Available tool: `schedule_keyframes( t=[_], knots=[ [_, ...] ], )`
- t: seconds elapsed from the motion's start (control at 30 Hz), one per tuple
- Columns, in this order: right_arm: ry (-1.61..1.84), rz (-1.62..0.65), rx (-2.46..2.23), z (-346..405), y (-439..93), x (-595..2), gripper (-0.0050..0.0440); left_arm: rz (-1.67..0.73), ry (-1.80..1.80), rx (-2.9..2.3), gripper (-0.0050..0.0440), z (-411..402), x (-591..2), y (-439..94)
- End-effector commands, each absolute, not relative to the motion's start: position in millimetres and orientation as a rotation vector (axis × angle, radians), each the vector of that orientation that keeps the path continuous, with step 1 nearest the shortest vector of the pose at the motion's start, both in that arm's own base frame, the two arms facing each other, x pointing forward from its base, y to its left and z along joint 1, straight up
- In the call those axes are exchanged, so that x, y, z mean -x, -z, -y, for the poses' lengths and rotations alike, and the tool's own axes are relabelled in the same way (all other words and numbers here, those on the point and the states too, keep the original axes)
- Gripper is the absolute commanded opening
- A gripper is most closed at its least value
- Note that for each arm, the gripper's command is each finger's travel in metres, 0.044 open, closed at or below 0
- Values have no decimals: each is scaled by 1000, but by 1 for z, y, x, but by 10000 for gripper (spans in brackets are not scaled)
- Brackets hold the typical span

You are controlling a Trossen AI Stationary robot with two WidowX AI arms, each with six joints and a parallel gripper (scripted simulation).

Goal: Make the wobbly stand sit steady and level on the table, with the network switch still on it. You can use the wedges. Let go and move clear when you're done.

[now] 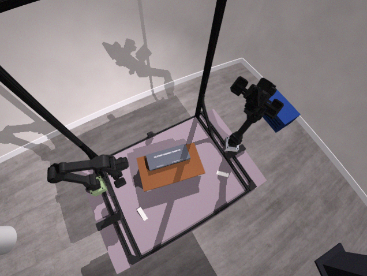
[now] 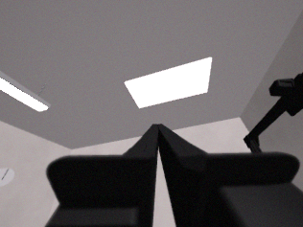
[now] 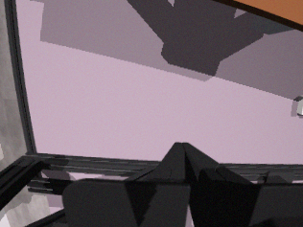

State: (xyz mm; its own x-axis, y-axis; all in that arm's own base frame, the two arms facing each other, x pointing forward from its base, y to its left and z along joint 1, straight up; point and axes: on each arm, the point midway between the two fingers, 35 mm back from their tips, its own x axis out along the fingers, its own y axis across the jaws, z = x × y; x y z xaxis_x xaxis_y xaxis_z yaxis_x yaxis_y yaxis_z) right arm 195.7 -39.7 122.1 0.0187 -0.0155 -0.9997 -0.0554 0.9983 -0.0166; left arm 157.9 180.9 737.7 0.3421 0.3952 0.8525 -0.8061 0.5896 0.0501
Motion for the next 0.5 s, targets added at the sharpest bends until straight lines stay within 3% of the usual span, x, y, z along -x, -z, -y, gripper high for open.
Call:
schedule_keyframes(
  t=[0.0, 0.2, 0.47],
  knots=[
    [-31, -1552, 56, 40, -122, -196, 0, 1076, -794, -563, 0, -145, -127, -767],
    [-31, -1552, 56, 40, -122, -196, 0, 1077, -798, -569, 0, -142, -123, -764],
    [-31, -1552, 56, 40, -122, -196, 0, 1386, -708, -656, 0, -68, -59, -796]
  ],
)
